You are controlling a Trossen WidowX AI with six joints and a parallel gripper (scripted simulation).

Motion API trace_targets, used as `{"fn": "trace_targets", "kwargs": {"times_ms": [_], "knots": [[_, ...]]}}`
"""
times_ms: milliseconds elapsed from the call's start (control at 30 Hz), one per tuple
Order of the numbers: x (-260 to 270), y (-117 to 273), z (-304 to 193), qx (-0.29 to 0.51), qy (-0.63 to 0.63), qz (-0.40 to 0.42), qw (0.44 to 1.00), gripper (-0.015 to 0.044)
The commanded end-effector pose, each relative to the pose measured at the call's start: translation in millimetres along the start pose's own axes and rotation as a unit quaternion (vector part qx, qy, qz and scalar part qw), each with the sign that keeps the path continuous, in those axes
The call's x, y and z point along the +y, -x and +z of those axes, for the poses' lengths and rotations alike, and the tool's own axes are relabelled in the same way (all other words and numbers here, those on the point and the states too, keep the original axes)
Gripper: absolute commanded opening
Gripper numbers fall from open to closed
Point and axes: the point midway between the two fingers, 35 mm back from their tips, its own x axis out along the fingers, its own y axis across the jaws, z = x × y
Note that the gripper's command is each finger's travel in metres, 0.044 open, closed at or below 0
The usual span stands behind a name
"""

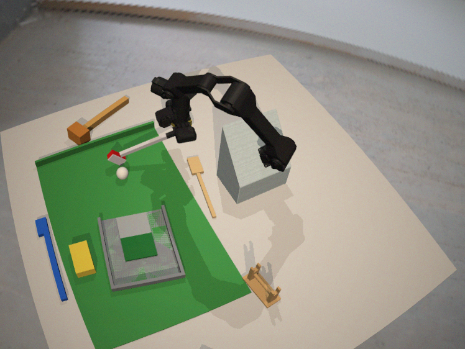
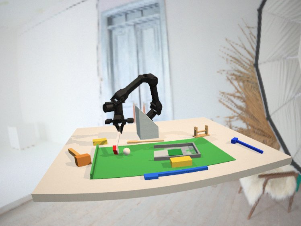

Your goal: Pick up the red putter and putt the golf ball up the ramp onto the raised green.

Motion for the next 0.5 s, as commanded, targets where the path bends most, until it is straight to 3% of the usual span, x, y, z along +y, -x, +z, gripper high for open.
{"fn": "trace_targets", "kwargs": {"times_ms": [0, 467], "knots": [[-0.1, 0.7, 0.5, 0.000, 0.001, -0.001, 1.000, 0.0000], [-29.6, -2.6, 0.2, -0.004, -0.002, 0.002, 1.000, 0.0000]]}}
